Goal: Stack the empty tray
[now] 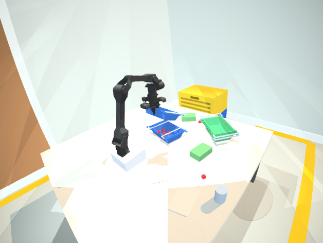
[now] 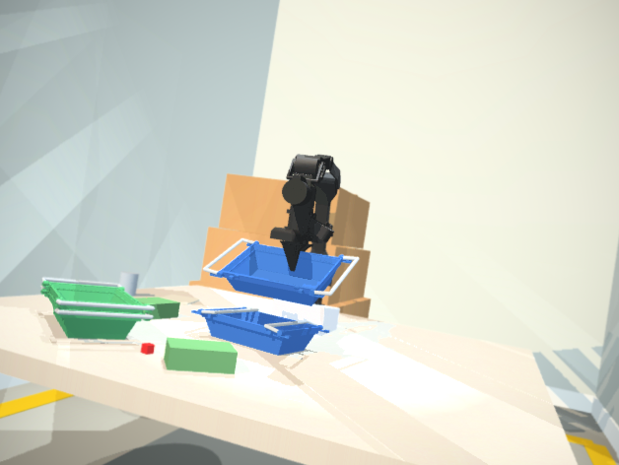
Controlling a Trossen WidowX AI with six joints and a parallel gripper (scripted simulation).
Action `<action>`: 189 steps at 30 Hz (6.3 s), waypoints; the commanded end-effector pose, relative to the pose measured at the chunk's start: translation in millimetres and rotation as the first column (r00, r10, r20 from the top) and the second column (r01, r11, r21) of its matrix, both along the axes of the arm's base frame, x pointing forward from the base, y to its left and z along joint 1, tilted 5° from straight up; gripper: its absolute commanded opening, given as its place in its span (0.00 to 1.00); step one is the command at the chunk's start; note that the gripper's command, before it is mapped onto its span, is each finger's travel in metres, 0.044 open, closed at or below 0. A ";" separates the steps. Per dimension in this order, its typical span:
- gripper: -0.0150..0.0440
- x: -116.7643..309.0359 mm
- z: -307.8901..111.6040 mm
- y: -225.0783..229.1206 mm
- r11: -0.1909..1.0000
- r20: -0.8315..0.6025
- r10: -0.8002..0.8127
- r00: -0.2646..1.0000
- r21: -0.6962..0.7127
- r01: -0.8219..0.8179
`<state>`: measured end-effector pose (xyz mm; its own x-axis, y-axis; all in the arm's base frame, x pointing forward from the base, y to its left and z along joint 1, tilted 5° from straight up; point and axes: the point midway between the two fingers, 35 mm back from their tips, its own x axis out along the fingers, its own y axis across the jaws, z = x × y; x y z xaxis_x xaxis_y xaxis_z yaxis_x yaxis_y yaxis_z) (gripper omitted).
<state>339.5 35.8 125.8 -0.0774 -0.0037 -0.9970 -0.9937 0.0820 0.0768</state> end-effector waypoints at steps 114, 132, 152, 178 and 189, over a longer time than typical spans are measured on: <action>0.25 -9.5 -62.2 -34.5 0.988 0.025 -0.152 0.988 -0.012 0.153; 0.25 -15.0 -69.9 -33.3 0.988 0.024 -0.152 0.988 -0.012 0.153; 0.25 -17.9 -74.2 -32.7 0.988 0.024 -0.152 0.988 -0.012 0.153; 0.25 -17.9 -74.2 -32.7 0.988 0.024 -0.152 0.988 -0.012 0.153; 0.25 -17.9 -74.2 -32.7 0.988 0.024 -0.152 0.988 -0.012 0.153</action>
<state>326.0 2.0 54.9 -0.0378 -0.0144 -0.9992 -0.9727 0.2298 0.0334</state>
